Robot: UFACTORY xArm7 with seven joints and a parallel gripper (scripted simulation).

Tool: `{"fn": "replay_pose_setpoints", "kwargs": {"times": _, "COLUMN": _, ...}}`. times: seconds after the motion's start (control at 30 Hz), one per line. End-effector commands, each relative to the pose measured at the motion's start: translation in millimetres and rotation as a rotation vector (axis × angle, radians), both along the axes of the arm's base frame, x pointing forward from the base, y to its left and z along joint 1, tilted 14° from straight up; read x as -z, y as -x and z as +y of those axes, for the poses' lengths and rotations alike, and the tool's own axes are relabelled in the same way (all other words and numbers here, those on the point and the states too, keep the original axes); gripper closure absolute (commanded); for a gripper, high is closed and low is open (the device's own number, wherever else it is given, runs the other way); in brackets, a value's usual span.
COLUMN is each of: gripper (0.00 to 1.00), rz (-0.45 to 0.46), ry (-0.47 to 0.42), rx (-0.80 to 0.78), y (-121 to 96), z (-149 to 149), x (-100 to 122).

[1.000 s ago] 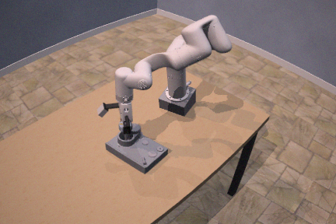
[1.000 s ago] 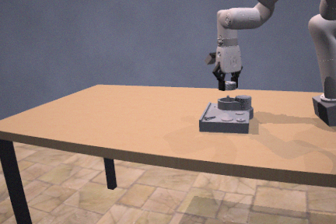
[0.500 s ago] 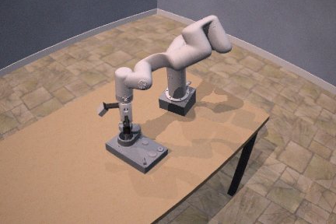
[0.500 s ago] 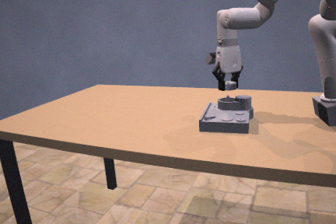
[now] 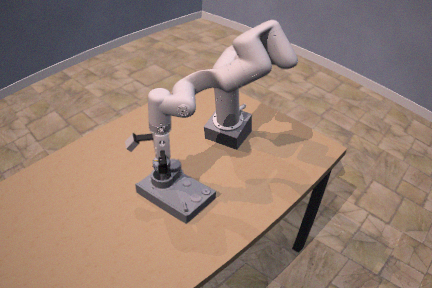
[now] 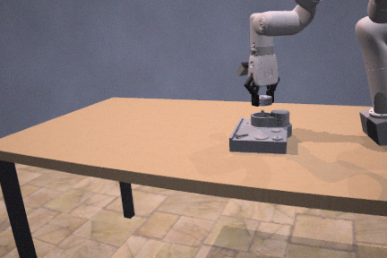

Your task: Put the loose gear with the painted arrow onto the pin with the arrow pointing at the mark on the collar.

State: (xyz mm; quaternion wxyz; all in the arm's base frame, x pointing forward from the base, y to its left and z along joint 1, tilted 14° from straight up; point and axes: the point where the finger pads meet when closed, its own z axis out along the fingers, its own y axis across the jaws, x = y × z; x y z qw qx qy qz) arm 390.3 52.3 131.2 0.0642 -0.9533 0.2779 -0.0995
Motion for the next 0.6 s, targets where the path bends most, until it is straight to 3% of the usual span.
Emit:
{"fn": "replay_pose_setpoints", "kwargs": {"times": 0.0, "gripper": 1.0, "rz": -0.003, "ry": 0.0, "rx": 0.0, "y": -2, "z": 0, "x": 3}}
{"fn": "replay_pose_setpoints", "kwargs": {"times": 0.57, "gripper": 1.0, "rz": -0.003, "ry": 0.0, "rx": 0.0, "y": -5, "z": 2, "x": 14}}
